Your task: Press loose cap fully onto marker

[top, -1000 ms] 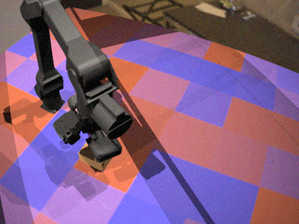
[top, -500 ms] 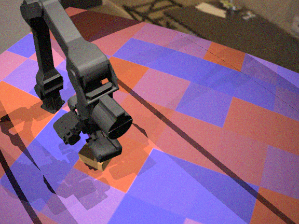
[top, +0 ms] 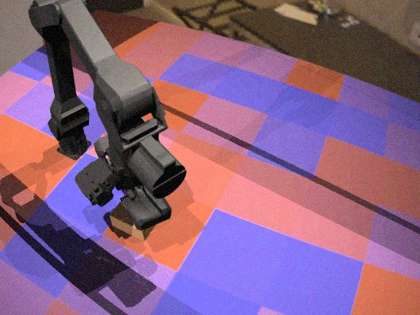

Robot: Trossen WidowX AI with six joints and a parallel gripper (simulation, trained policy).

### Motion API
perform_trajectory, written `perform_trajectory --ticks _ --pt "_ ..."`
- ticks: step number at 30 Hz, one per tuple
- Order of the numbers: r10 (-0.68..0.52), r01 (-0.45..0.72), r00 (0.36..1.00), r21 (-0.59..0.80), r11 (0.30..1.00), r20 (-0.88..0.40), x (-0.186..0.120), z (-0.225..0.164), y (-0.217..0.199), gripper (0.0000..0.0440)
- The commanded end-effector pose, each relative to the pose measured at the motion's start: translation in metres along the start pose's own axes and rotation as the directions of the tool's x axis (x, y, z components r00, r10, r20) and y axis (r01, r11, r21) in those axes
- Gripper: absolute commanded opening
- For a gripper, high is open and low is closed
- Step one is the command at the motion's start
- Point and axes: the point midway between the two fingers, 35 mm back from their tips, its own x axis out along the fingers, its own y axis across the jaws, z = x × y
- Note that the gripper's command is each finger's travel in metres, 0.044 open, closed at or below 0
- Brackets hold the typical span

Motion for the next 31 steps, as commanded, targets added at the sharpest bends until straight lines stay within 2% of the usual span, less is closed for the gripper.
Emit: perform_trajectory --ticks 1,3,5,15,31 --pt "-0.022 0.022 0.999 0.002 1.0 0.043 0.014 0.01 0.002 0.0139" --pt "-0.02 0.02 0.999 -0.001 1.0 0.041 0.013 0.01 0.0 0.015" --pt "-0.03 0.03 0.999 -0.001 1.0 0.039 0.013 0.01 -0.004 0.0179" --pt "-0.005 0.006 0.999 -0.011 1.0 0.046 0.005 0.013 -0.011 0.0431" --pt "0.122 -0.123 0.992 0.018 0.992 0.044 -0.044 0.015 -0.004 0.044"
